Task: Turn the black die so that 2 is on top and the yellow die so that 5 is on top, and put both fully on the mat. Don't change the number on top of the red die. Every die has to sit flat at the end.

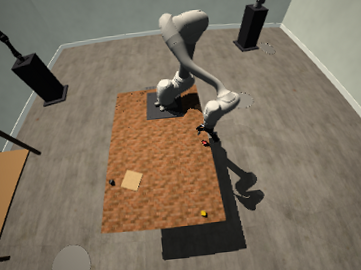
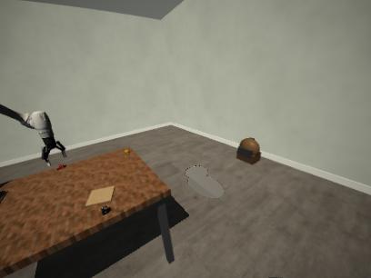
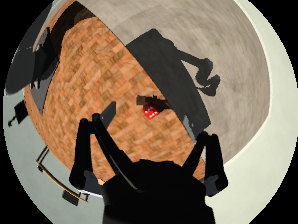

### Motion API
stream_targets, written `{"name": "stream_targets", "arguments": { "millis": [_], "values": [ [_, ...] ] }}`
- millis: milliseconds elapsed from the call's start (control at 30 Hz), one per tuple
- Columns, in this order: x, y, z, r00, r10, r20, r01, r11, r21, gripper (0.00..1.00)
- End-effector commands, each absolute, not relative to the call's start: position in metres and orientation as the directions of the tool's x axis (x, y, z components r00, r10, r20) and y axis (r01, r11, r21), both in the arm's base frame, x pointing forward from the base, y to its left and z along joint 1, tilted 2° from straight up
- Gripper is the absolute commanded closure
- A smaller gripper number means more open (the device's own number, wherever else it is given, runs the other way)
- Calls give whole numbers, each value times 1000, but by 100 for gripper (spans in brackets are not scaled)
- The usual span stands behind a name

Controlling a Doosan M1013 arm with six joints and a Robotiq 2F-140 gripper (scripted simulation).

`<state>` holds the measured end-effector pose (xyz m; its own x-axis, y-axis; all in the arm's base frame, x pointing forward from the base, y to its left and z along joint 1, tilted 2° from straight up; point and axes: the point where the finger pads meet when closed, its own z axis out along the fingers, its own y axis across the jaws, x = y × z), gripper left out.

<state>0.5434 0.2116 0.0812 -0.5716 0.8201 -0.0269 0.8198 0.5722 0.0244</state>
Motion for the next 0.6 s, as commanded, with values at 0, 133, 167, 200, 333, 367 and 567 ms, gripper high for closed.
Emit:
{"name": "stream_targets", "arguments": {
  "millis": [0, 133, 167, 200, 333, 367, 567],
  "values": [
    [543, 212, 81, -572, 820, -27, 820, 572, 24, 0],
    [543, 212, 81, -572, 820, -27, 820, 572, 24, 0],
    [543, 212, 81, -572, 820, -27, 820, 572, 24, 0],
    [543, 212, 81, -572, 820, -27, 820, 572, 24, 0],
    [543, 212, 84, -572, 820, -27, 820, 572, 24, 0],
    [543, 212, 86, -572, 820, -27, 820, 572, 24, 0],
    [543, 212, 103, -572, 820, -27, 820, 572, 24, 0]
  ]
}}
